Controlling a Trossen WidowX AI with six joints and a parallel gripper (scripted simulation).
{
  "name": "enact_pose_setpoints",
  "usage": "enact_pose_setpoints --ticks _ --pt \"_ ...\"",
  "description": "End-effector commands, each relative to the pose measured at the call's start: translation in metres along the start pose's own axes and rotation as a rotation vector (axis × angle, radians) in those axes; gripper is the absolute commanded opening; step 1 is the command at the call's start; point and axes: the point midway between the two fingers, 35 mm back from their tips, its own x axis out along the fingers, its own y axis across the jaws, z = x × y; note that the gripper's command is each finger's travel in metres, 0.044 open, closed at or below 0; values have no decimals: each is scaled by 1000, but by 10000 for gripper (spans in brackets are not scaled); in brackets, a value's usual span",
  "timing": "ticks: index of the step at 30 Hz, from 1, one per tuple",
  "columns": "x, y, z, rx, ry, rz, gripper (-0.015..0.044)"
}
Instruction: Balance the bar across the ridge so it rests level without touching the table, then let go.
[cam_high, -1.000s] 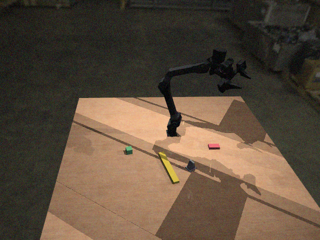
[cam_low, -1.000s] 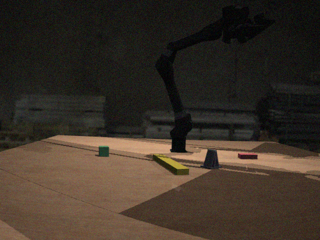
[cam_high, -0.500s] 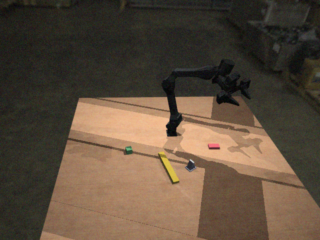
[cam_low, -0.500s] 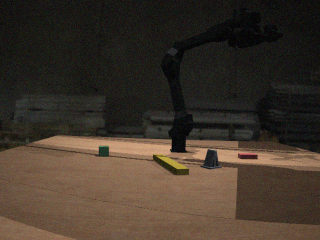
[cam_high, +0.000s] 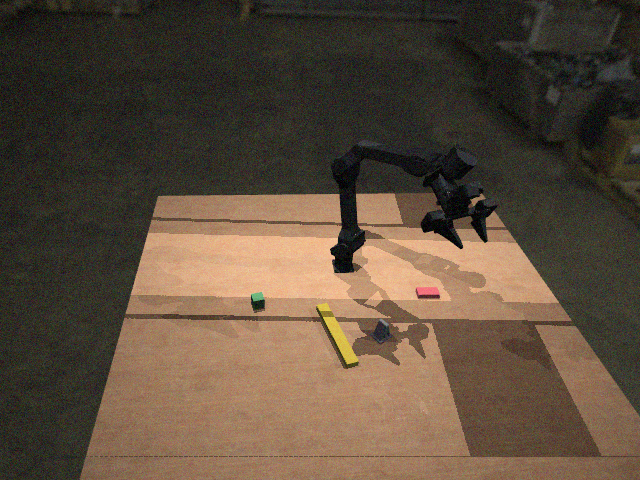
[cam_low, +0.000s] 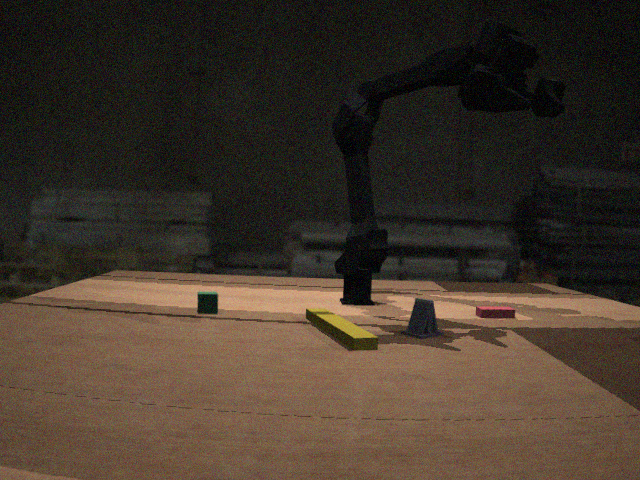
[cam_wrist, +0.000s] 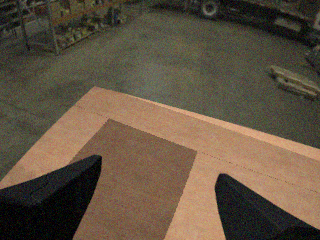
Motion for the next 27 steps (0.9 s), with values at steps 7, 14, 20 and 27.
enact_pose_setpoints --ticks 7,14,20,27 --pt "41 -47 -34 -113 174 -103 315" --pt "59 -82 -57 -166 299 -154 315" --pt "70 -113 -79 -205 412 -188 315" --pt "78 -150 -105 -230 547 -210 315"
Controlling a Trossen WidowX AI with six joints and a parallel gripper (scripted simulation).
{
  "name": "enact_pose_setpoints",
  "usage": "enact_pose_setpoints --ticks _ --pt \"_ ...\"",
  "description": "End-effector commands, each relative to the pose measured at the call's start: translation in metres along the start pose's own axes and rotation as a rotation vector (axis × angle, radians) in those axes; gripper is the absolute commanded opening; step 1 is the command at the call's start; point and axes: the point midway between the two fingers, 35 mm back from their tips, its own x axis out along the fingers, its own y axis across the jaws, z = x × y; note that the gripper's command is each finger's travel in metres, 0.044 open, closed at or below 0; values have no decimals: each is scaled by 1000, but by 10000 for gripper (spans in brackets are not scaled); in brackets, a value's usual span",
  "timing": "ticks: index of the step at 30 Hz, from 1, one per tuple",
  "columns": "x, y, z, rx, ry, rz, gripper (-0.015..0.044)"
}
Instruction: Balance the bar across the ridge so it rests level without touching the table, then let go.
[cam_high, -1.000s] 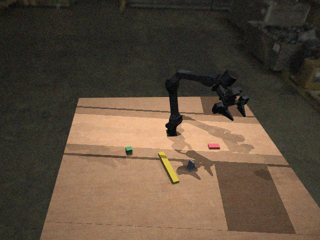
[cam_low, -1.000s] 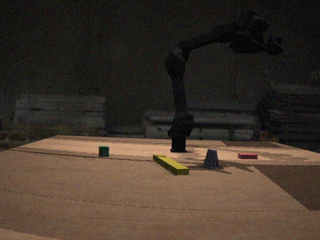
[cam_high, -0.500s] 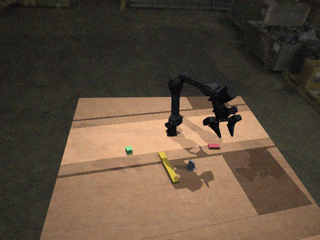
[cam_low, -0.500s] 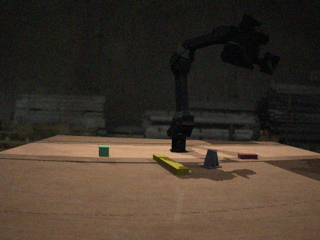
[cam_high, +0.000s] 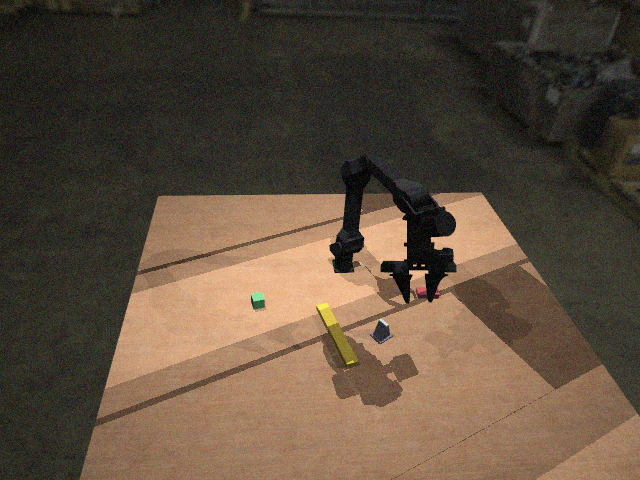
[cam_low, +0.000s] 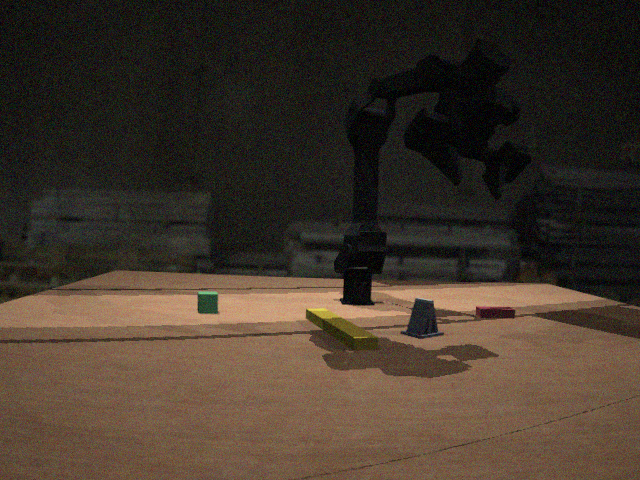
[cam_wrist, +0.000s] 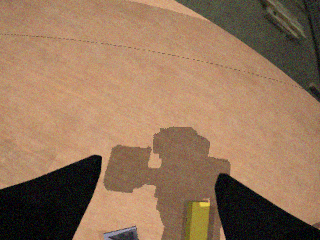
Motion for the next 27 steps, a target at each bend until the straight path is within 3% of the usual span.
enact_pose_setpoints --ticks 1,27 --pt "19 -15 -18 -22 94 -2 315" --pt "70 -103 -129 2 543 125 315"
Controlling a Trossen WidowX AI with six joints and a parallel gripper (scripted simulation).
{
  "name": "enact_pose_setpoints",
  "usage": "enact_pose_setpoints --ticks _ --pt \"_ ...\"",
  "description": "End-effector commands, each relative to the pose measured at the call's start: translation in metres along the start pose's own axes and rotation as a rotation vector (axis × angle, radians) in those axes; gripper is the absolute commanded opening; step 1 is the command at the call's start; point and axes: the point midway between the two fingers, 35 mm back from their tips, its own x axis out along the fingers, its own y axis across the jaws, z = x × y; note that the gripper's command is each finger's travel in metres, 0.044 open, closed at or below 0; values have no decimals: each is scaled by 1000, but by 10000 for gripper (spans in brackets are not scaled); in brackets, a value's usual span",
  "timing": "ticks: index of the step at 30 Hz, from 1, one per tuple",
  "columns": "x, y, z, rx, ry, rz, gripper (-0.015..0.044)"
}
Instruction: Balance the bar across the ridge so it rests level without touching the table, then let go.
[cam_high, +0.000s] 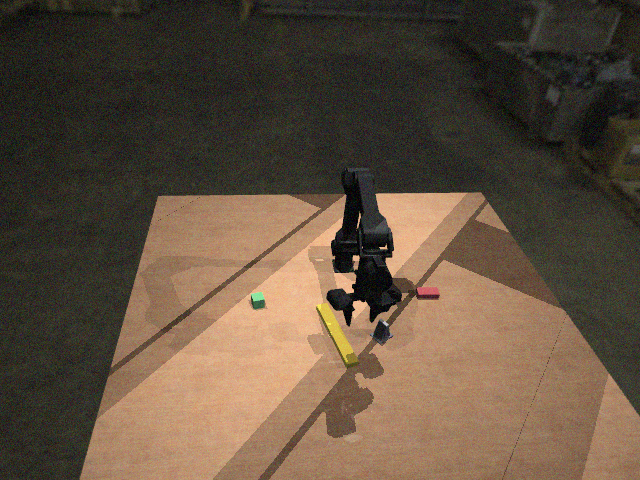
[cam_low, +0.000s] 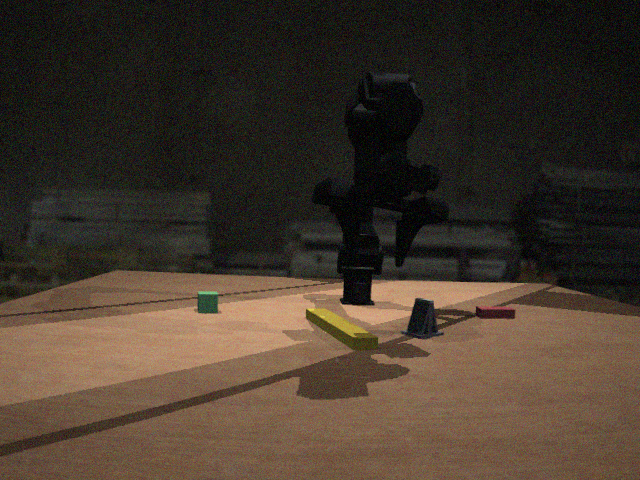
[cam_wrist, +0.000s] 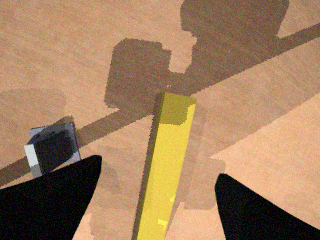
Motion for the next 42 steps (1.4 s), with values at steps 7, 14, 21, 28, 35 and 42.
enact_pose_setpoints --ticks 7,14,21,28,35,42 --pt "27 -26 -39 28 151 115 315" --pt "32 -27 -42 31 159 123 315" --pt "69 -23 -48 31 159 123 315" --pt "73 -22 -49 31 159 123 315" --pt "81 -21 -50 31 159 123 315" --pt "93 -20 -52 31 160 123 315"
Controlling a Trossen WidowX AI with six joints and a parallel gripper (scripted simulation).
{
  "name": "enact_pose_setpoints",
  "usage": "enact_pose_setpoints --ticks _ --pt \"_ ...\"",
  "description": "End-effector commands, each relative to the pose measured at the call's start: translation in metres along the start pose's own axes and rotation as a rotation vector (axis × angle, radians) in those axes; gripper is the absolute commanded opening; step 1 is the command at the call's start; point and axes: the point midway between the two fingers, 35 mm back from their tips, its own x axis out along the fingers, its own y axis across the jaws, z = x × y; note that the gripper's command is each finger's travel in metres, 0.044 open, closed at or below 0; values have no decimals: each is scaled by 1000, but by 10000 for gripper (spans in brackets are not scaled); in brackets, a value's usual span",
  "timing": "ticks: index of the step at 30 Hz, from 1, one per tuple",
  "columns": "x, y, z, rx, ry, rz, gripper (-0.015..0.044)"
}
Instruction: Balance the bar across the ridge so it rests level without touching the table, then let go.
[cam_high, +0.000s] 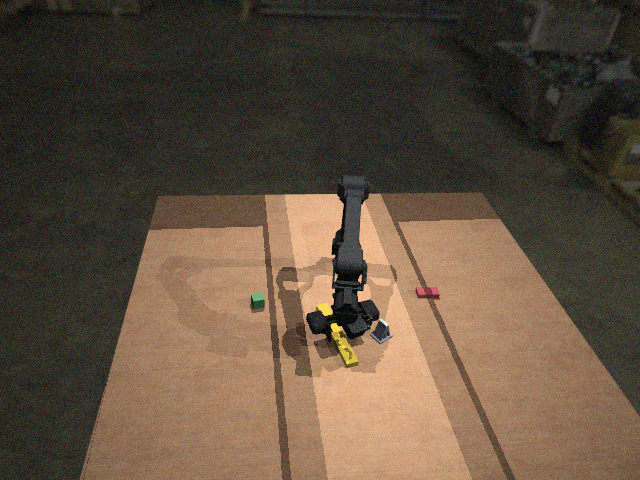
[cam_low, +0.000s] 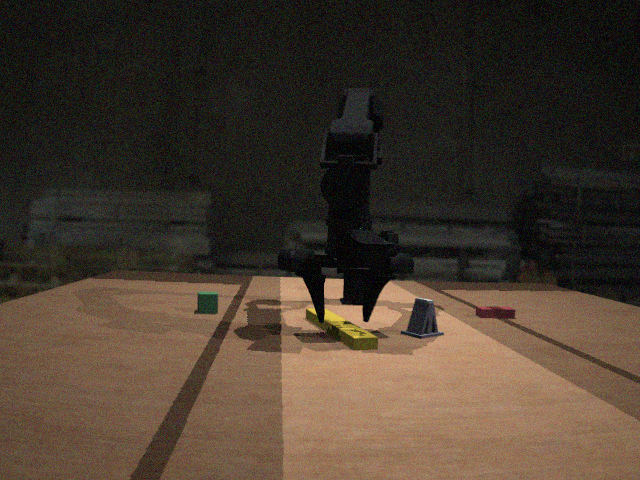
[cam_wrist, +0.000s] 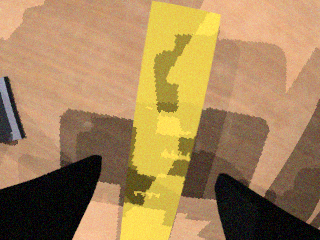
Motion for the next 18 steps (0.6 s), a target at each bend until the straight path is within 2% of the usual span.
enact_pose_setpoints --ticks 1,18 --pt "11 1 -2 -4 10 8 315" --pt "15 1 -2 -4 10 8 315"
